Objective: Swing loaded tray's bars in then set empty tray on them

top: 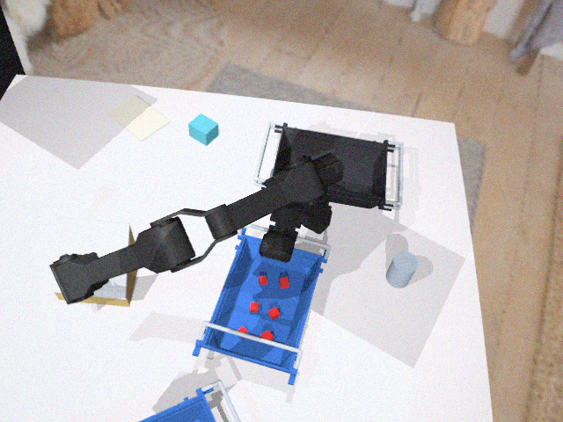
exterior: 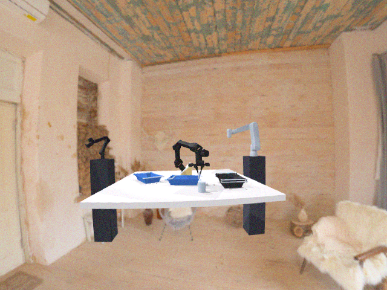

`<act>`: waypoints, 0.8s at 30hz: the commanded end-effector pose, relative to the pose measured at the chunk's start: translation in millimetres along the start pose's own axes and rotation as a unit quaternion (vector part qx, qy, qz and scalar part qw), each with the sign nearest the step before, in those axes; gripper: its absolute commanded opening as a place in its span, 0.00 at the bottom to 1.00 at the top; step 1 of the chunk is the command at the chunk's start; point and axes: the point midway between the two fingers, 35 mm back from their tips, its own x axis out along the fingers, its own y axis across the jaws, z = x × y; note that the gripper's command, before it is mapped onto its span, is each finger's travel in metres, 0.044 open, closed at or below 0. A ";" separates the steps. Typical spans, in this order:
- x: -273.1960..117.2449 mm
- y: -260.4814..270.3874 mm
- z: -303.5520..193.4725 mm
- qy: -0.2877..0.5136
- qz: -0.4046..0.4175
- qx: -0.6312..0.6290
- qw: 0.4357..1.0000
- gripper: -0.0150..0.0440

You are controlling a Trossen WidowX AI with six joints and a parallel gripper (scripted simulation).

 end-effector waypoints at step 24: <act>-9.4 -32.6 1.9 0.008 -0.011 -0.002 1.000 0.39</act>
